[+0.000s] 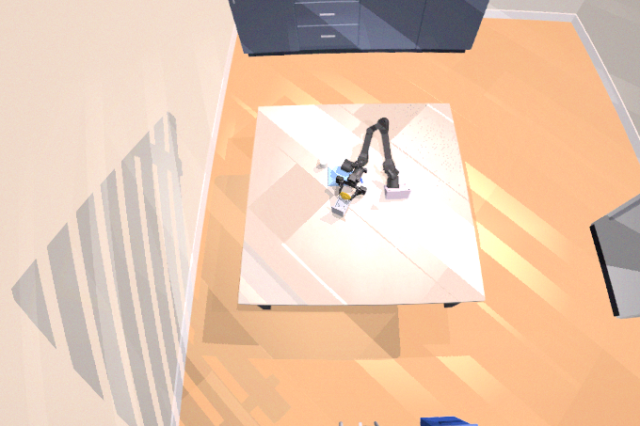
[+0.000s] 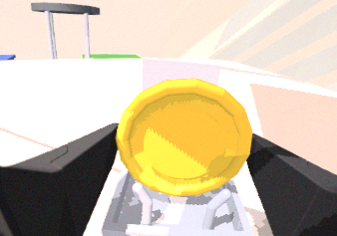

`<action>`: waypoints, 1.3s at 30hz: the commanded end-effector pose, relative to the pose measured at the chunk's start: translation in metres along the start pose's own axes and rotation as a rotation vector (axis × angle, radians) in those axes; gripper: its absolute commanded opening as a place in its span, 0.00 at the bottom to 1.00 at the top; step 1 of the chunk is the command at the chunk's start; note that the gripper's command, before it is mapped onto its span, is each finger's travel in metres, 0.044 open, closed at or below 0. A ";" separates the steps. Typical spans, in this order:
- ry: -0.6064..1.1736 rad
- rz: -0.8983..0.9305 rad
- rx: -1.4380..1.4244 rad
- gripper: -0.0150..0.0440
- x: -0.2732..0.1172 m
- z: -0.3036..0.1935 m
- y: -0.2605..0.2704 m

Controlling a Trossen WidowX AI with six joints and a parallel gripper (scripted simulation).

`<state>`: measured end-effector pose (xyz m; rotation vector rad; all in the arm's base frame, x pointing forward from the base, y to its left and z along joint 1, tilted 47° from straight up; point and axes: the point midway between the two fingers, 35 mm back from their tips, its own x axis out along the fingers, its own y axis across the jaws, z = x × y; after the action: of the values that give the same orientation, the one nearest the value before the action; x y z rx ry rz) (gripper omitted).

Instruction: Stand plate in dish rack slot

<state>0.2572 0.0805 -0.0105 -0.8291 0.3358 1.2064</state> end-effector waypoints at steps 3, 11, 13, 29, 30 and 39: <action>0.000 0.000 0.000 0.25 0.000 0.002 0.000; -0.002 -0.001 -0.004 0.43 0.000 0.002 0.000; -0.002 -0.001 -0.004 0.52 0.000 0.002 0.000; 0.002 0.004 -0.004 0.93 0.001 0.009 -0.002; 0.006 0.009 -0.004 0.93 0.002 0.019 -0.004; -0.006 0.006 0.013 0.93 0.004 0.119 -0.009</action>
<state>0.2471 0.1563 0.0597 -0.8272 0.3283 1.2230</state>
